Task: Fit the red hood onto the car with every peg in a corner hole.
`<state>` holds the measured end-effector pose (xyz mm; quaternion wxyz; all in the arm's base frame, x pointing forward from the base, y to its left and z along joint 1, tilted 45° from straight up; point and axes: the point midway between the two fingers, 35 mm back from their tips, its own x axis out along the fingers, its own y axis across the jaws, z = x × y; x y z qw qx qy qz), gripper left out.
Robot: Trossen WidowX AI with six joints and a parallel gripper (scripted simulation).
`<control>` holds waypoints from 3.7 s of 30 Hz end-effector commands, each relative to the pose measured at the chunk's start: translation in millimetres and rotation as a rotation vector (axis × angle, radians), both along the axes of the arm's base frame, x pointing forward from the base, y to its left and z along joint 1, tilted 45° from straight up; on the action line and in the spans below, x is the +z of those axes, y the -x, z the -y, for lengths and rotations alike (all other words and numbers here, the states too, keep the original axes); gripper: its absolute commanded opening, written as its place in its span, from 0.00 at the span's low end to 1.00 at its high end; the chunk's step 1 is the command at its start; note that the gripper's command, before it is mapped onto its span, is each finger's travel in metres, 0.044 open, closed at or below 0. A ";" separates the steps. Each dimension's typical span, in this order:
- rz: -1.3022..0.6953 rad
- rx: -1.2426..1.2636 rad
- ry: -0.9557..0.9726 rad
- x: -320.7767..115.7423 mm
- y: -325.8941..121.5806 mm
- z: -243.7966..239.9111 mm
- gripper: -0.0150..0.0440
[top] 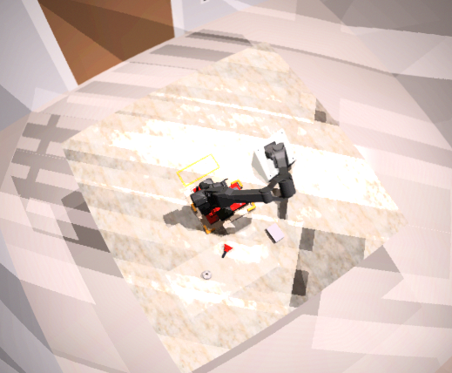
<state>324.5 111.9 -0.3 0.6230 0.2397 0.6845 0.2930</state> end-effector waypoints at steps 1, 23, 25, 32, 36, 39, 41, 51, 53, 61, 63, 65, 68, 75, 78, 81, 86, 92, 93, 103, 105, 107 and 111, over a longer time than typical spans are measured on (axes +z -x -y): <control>-0.004 -0.004 -0.005 -1.3 0.7 -1.5 0.25; -0.004 -0.004 -0.005 -7.5 1.6 -8.0 0.25; -0.004 -0.004 -0.005 -8.0 1.7 -8.5 0.25; -0.004 -0.004 -0.005 -9.9 2.1 -10.6 0.25; -0.004 -0.004 -0.006 -10.9 2.3 -11.8 0.25; -0.003 -0.003 -0.004 -10.5 2.1 -11.3 0.25; -0.001 -0.001 -0.002 -9.9 1.8 -10.8 0.25; -0.001 0.000 -0.002 -10.3 1.9 -11.1 0.65; -0.001 0.000 -0.002 -10.3 1.9 -11.1 0.74; -0.001 0.000 -0.002 -10.3 1.9 -11.1 1.00; -0.001 0.000 -0.001 -5.1 0.1 -5.5 1.00; -0.001 0.000 0.000 7.1 -3.2 7.4 1.00; -0.003 0.001 -0.002 32.4 -6.4 32.3 1.00; -0.003 0.001 -0.004 40.1 -6.6 39.6 1.00; -0.003 0.001 -0.004 40.1 -6.6 39.6 1.00; -0.003 0.001 -0.004 40.1 -6.6 39.6 1.00; -0.003 0.001 -0.004 40.1 -6.6 39.6 1.00; -0.003 0.001 -0.004 40.1 -6.6 39.6 1.00; -0.003 0.001 -0.004 40.1 -6.6 39.6 1.00; -0.003 0.001 -0.004 40.1 -6.6 39.6 1.00; -0.003 0.001 -0.004 40.1 -6.6 39.6 1.00; -0.003 0.001 -0.004 40.1 -6.6 39.6 1.00; -0.003 0.001 -0.004 40.1 -6.6 39.6 1.00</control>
